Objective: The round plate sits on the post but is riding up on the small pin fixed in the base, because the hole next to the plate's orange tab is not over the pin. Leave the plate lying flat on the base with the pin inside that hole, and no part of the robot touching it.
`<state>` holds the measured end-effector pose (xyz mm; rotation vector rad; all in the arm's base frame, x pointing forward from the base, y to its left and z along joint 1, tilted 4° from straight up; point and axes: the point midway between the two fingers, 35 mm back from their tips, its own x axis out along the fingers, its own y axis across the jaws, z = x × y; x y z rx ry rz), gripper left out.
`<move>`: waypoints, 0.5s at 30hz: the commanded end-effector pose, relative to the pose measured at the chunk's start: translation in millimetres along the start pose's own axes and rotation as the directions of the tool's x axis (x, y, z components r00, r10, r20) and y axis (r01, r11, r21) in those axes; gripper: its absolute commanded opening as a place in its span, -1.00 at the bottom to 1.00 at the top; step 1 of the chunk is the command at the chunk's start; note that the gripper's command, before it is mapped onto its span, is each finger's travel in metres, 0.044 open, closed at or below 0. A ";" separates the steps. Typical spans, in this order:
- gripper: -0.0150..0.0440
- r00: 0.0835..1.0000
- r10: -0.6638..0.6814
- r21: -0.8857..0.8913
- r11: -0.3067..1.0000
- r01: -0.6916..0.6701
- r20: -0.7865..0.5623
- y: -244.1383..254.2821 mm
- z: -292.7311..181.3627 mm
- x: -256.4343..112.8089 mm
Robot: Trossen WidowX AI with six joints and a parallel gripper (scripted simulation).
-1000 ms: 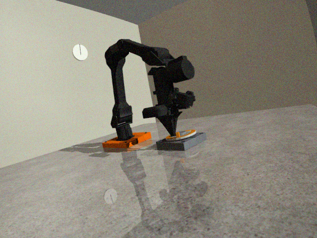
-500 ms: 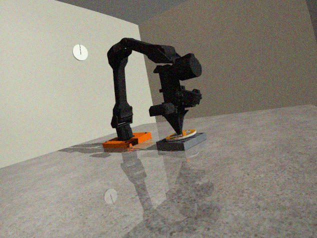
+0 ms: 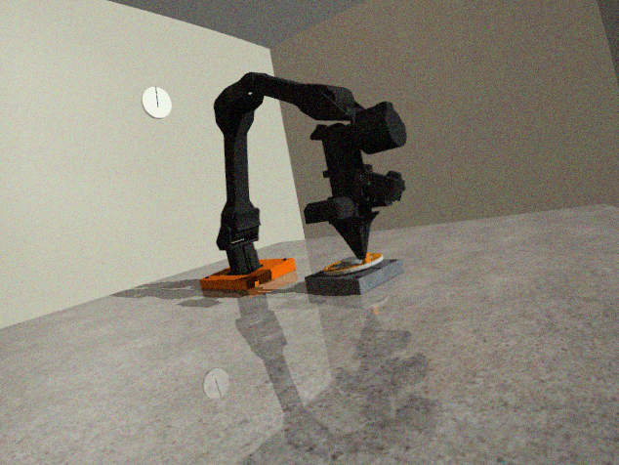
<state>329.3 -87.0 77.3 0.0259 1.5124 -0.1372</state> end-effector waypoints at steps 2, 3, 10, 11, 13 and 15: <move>-0.49 1.000 0.005 -0.002 1.000 -0.005 -0.003 6.0 3.5 0.8; -0.49 1.000 0.005 -0.002 1.000 -0.005 -0.003 6.7 4.0 0.7; -0.49 1.000 0.006 -0.002 1.000 -0.006 -0.003 11.8 7.0 0.5; -0.49 1.000 0.006 -0.002 1.000 -0.006 -0.003 12.6 7.4 0.5; -0.49 1.000 0.006 -0.002 1.000 -0.006 -0.003 14.0 8.2 1.2; -0.49 1.000 0.006 -0.002 1.000 -0.006 -0.003 15.1 8.9 2.9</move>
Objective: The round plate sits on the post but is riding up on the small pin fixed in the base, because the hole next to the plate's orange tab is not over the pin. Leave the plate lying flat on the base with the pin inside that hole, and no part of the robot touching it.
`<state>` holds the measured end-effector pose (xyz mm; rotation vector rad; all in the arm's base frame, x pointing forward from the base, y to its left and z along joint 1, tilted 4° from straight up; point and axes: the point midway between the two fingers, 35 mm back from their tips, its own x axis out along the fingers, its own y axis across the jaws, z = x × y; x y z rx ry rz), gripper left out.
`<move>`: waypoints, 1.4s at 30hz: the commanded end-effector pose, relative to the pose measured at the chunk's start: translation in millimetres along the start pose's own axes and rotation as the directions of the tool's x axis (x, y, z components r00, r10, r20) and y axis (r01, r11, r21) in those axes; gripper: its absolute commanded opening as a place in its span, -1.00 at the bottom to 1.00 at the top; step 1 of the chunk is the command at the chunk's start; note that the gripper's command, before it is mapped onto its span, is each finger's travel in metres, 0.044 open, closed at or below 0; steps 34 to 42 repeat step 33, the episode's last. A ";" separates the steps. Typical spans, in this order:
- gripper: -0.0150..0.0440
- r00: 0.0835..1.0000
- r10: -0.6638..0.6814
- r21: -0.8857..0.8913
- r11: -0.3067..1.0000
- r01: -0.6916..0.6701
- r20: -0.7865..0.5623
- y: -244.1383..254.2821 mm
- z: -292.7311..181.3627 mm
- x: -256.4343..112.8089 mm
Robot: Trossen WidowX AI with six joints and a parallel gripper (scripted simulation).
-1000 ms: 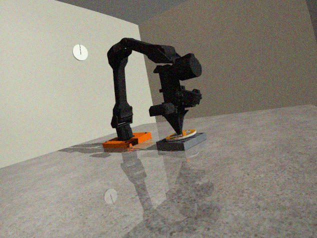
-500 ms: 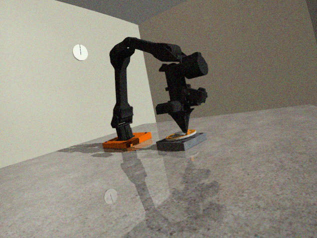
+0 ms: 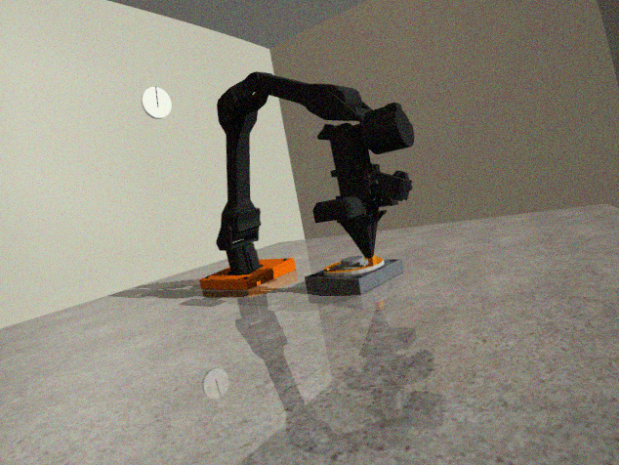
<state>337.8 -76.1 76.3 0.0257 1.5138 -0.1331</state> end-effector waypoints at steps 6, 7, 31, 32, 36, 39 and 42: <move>-0.49 1.000 0.003 0.001 1.000 -0.003 -0.001 2.1 2.1 -19.0; -0.49 1.000 0.003 0.001 1.000 -0.003 -0.001 1.9 1.7 -24.3; -0.49 1.000 0.000 -0.002 1.000 0.000 0.000 0.9 0.6 -35.0; -0.49 1.000 0.000 -0.002 1.000 0.000 0.000 0.9 0.6 -35.0; -0.49 1.000 0.000 -0.002 1.000 0.000 0.000 0.9 0.6 -35.0; -0.49 1.000 0.000 -0.002 1.000 0.000 0.000 0.9 0.6 -35.0; -0.49 1.000 0.000 -0.002 1.000 0.000 0.000 0.9 0.6 -35.0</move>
